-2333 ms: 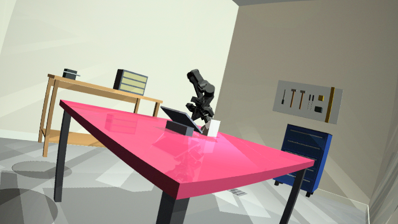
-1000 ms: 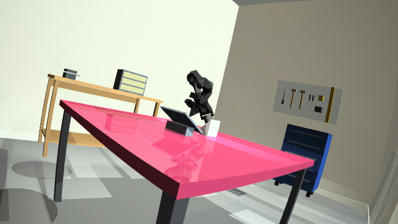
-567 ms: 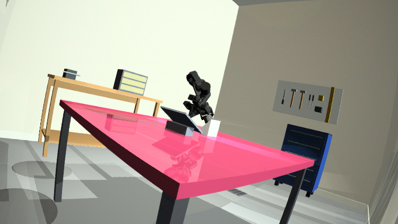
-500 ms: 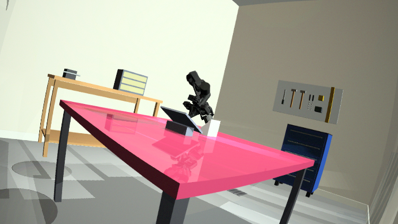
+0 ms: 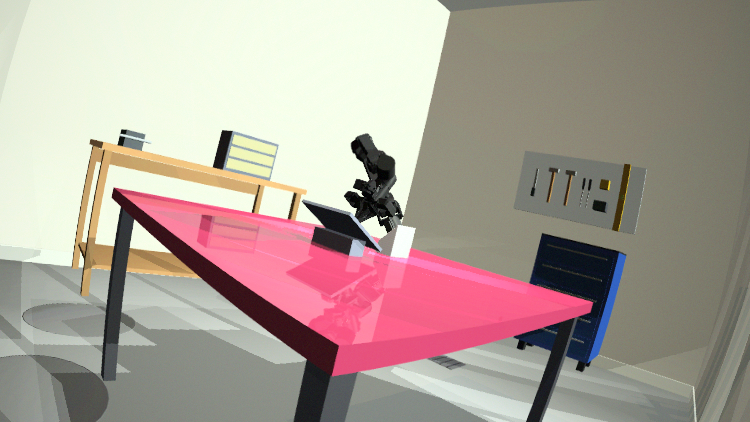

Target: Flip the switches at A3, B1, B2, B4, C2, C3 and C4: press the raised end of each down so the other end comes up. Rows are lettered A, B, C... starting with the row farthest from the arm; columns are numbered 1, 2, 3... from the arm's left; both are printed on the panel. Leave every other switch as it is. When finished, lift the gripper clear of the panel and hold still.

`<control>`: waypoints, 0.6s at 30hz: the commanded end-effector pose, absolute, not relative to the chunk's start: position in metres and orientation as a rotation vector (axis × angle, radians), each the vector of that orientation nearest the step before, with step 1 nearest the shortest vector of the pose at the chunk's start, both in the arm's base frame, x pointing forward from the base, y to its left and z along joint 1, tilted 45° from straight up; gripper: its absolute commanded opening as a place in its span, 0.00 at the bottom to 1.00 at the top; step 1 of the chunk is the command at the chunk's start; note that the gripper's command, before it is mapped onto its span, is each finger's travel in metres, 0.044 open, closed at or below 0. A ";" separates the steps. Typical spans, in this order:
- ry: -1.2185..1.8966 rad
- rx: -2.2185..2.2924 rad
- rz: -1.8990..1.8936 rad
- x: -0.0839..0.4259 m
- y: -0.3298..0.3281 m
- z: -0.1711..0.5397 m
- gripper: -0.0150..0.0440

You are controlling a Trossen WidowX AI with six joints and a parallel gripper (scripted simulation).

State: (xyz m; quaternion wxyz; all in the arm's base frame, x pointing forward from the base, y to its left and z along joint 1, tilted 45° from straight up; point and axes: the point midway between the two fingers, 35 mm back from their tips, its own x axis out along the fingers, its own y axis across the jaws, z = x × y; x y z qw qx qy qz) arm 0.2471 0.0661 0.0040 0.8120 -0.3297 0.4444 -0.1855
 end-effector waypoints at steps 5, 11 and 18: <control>0.946 -0.710 -0.397 0.248 0.066 0.004 0.25; 0.946 -0.710 -0.397 0.248 0.065 0.004 0.25; 0.946 -0.710 -0.397 0.248 0.065 0.003 0.25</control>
